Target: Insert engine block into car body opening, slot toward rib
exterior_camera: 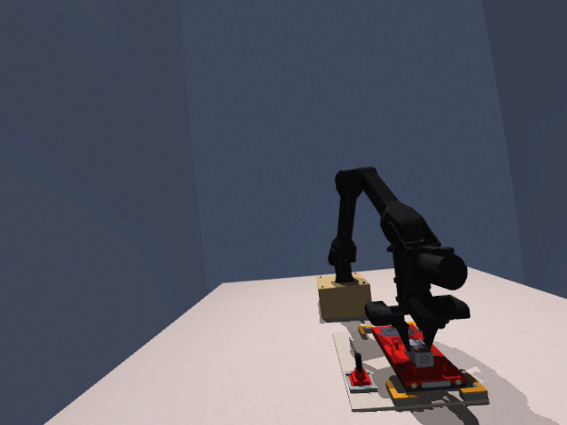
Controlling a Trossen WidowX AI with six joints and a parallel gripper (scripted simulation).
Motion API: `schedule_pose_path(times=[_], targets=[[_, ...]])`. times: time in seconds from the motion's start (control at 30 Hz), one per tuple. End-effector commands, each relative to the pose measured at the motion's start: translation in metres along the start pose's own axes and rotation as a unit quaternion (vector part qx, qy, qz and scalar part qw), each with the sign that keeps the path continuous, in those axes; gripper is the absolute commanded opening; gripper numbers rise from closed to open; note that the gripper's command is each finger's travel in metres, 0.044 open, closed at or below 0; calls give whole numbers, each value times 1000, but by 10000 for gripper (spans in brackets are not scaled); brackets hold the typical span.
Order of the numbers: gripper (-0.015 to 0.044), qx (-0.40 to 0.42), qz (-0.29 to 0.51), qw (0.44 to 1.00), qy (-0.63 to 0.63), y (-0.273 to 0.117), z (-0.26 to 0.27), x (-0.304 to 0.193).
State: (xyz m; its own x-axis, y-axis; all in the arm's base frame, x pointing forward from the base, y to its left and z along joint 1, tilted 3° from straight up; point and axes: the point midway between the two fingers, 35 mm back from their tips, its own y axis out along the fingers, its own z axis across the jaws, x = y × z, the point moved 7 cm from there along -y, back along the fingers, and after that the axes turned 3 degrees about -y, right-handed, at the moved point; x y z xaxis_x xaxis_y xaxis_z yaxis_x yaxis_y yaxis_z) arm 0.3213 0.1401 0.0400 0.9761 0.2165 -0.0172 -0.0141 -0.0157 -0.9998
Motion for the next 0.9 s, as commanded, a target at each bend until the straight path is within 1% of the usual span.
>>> schedule_pose_path(times=[0.0, 0.23, 0.57, 0.6, 0.87], targets=[[159, 1, 0, 1000, 2, 1, 0, 0], [159, 1, 0, 1000, 1, 2, 0, 0], [422, 0, 0, 1000, 0, 1, 0, 0], [440, 0, 0, 1000, 0, 1, 0, 0], [440, 0, 0, 1000, 0, 1, 0, 0]])
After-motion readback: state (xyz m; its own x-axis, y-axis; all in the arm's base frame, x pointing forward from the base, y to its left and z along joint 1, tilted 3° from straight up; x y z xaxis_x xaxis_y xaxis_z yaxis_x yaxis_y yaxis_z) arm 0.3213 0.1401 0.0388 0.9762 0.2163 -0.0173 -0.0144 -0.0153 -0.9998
